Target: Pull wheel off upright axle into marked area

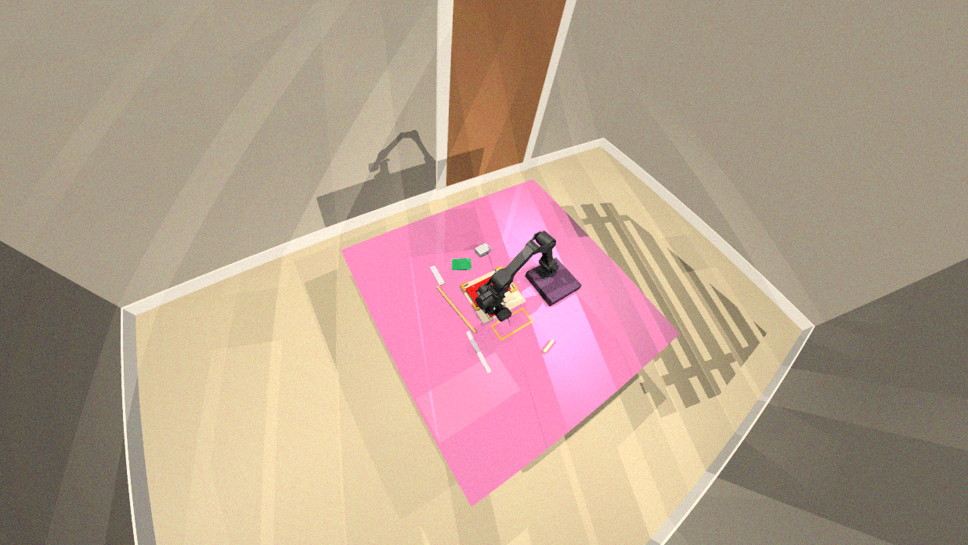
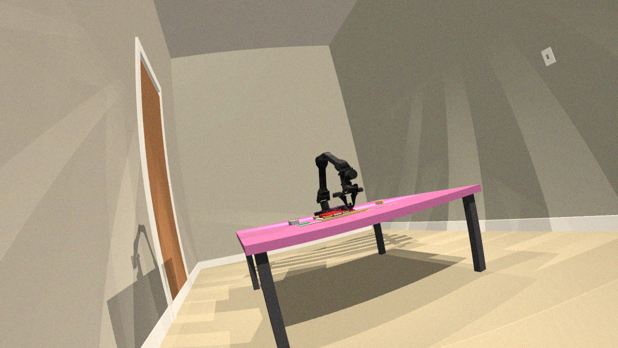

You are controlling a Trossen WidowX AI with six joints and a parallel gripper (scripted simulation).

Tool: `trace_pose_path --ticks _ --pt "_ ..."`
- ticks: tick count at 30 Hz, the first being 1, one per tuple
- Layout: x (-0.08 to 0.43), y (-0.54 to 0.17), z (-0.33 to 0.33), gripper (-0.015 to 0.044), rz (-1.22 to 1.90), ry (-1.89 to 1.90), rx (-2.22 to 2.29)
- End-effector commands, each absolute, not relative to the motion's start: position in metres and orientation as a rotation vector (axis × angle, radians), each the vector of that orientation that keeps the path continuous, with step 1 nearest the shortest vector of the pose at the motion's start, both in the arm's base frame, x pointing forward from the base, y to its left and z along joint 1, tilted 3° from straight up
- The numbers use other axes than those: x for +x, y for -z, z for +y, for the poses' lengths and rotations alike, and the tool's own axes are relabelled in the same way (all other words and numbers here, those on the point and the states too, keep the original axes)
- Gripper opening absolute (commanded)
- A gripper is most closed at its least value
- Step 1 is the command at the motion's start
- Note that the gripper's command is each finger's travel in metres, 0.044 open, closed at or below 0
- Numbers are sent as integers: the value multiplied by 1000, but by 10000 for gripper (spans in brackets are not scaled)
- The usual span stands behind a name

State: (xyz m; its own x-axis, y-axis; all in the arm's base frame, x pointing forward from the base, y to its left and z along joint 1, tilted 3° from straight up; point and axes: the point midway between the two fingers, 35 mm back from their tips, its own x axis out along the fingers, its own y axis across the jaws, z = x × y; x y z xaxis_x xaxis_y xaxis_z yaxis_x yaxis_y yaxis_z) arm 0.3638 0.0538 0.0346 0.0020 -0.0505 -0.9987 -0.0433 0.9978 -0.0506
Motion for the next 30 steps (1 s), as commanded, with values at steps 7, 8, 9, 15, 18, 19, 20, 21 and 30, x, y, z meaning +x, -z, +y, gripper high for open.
trace_pose_path --ticks 7,8,9,15,18,19,20,21,30 --pt "363 -36 54 0 1572 7 -75" --pt "363 -36 54 0 1571 7 -75" --pt "363 -37 54 0 1571 7 -74" --pt "364 -39 54 0 1571 7 -74" --pt "364 -40 54 0 1571 7 -74" --pt "364 -40 54 0 1570 7 -74" --pt "364 -40 54 0 1570 7 -74" --pt "364 -41 54 0 1570 7 -74" --pt "364 -44 54 0 1569 7 -73"
